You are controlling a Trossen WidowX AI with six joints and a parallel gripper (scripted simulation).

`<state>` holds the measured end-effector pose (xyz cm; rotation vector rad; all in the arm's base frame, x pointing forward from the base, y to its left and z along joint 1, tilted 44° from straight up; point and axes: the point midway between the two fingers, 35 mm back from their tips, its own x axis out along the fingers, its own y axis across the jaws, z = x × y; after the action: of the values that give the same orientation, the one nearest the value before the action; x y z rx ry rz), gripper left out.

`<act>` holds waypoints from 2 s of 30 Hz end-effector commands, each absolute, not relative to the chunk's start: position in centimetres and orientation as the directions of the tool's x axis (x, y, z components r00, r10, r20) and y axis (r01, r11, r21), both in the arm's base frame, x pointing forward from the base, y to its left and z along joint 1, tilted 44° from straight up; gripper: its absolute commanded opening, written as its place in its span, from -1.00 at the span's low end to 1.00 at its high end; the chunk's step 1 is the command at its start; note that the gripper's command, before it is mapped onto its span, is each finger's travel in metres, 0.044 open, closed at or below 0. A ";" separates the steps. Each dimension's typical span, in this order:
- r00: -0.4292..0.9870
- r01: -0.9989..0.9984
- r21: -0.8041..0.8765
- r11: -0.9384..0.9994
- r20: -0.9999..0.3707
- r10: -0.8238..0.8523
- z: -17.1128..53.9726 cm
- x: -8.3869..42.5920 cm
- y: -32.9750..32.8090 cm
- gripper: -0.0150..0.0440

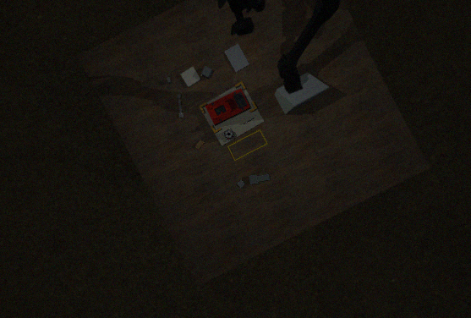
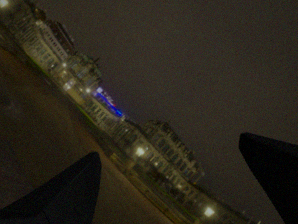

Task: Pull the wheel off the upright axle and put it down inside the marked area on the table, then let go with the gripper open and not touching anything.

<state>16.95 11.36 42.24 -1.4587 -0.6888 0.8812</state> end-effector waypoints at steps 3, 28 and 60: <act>0.524 -0.144 -0.986 -0.087 -0.151 0.838 41.2 17.6 11.7 0.60; 0.495 -0.765 -0.021 0.643 -0.658 0.567 28.0 30.7 12.2 0.53; 0.130 0.689 -0.100 0.718 -0.957 -0.258 6.6 34.7 13.1 0.53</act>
<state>34.69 13.10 7.88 0.3847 1.3154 -0.5852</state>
